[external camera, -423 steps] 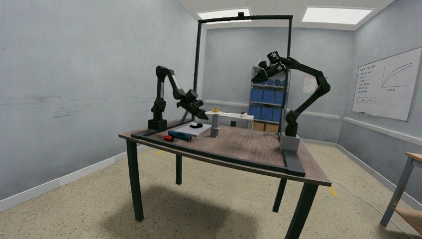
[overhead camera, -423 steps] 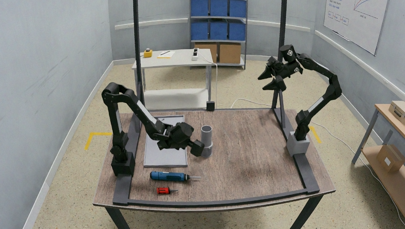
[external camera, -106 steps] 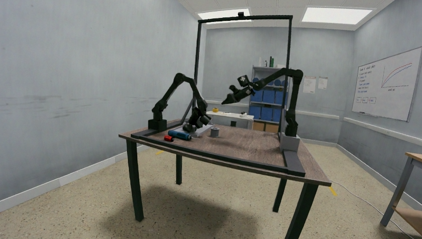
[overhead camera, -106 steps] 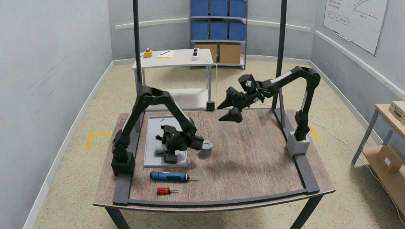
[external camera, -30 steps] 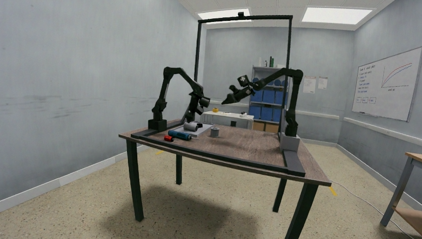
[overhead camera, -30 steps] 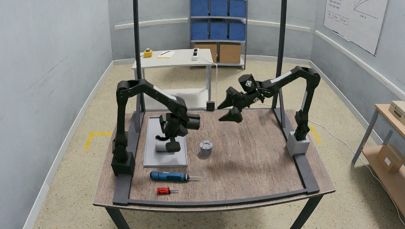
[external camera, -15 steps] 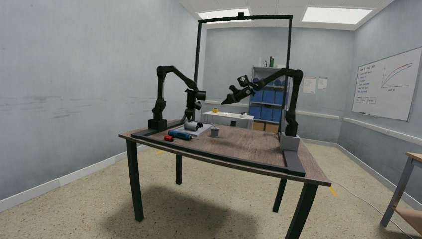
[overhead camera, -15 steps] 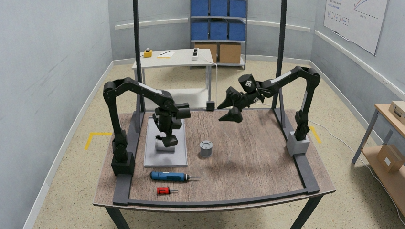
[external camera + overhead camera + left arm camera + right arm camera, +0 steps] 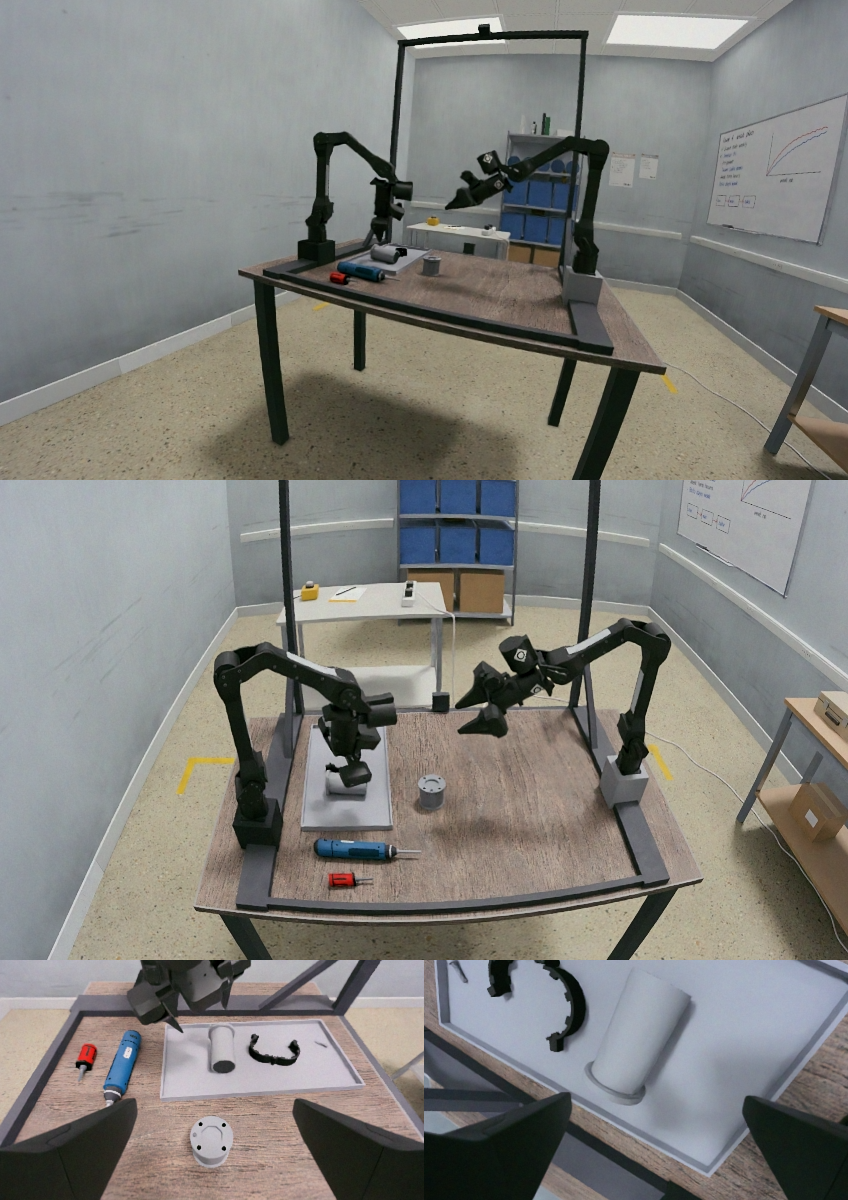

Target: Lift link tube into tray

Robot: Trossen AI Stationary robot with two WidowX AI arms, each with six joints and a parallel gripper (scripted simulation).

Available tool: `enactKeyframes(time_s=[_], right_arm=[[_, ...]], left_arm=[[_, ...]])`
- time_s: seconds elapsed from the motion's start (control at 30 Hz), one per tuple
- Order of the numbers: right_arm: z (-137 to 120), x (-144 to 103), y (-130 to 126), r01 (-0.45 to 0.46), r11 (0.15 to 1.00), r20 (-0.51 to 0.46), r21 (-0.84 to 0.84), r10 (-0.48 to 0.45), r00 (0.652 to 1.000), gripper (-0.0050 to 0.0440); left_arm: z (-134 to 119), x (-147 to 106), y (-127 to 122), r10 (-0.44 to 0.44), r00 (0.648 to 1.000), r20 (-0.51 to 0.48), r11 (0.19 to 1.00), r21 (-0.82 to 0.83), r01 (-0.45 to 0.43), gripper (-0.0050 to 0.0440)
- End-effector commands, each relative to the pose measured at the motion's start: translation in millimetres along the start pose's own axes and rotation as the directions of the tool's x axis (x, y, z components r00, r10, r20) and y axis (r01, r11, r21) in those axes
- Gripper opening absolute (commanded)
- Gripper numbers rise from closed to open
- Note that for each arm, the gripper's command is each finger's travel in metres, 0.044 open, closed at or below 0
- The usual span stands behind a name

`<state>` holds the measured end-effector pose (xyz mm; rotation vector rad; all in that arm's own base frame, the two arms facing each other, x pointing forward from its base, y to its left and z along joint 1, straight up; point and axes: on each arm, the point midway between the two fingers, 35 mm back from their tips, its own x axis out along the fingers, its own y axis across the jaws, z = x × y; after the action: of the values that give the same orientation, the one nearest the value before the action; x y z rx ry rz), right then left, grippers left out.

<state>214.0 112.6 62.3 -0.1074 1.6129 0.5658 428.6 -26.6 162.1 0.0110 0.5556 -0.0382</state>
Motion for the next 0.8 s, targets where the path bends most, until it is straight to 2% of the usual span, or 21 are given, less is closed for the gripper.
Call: enactKeyframes(time_s=[0.0, 0.1, 0.23, 0.37, 0.57, 0.77], right_arm=[[0, -6, 6, 0.022, 1.000, 0.040, -0.020, -0.021, 0.999, 0.0440], [-1, -6, 7, 0.031, 0.999, 0.051, -0.029, -0.029, 0.998, 0.0440], [-4, -7, 16, 0.097, 0.991, 0.131, -0.093, -0.085, 0.988, 0.0440], [-8, -8, 27, 0.180, 0.971, 0.233, -0.159, -0.140, 0.962, 0.0440], [-12, -8, 33, 0.263, 0.941, 0.332, -0.214, -0.183, 0.925, 0.0440], [-13, -8, 36, 0.288, 0.930, 0.361, -0.228, -0.194, 0.912, 0.0440]], left_arm=[[8, -4, 0, -0.002, 1.000, 0.021, 1.000, 0.000, 0.002, 0.0440], [8, -4, 0, -0.002, 1.000, 0.021, 1.000, 0.000, 0.002, 0.0440], [8, -4, 0, -0.002, 1.000, 0.021, 1.000, 0.000, 0.002, 0.0440], [8, -4, 0, -0.002, 1.000, 0.021, 1.000, 0.000, 0.002, 0.0440], [8, -4, 0, -0.002, 1.000, 0.021, 1.000, 0.000, 0.002, 0.0440], [8, -4, 0, -0.002, 1.000, 0.021, 1.000, 0.000, 0.002, 0.0440]])
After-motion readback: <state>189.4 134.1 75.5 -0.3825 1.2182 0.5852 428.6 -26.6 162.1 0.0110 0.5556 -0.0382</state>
